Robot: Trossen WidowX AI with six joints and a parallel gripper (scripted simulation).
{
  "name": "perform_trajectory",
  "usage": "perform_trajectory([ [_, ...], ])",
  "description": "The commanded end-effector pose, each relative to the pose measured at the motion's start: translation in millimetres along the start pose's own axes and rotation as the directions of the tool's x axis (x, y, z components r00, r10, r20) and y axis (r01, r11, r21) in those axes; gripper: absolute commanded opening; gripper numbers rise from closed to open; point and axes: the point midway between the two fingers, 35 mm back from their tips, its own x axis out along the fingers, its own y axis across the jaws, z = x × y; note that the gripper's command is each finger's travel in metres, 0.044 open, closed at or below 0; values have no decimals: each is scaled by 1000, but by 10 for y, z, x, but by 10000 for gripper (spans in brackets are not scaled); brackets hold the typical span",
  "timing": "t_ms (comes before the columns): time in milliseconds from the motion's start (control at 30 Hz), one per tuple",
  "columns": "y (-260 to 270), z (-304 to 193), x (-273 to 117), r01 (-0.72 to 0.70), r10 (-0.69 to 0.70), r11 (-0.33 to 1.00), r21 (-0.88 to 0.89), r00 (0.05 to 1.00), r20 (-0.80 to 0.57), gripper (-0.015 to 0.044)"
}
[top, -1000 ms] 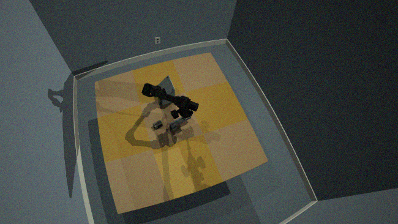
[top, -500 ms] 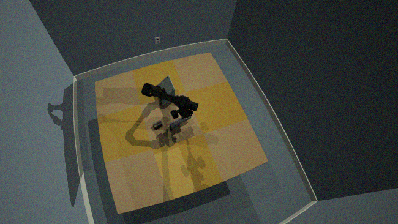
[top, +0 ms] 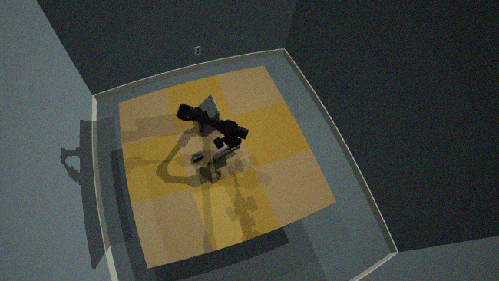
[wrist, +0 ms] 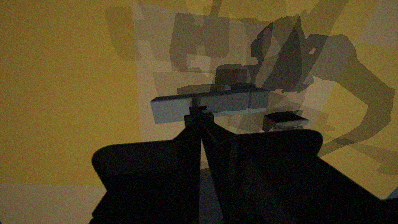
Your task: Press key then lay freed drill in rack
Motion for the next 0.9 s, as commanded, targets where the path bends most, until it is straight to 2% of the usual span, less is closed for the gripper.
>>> perform_trajectory([
  [0, 9, -72, 164, 12, -12, 1000, -14, 999, -41, 0],
  [867, 7, -80, 296, 12, -13, 1000, -14, 999, -41, 0],
])
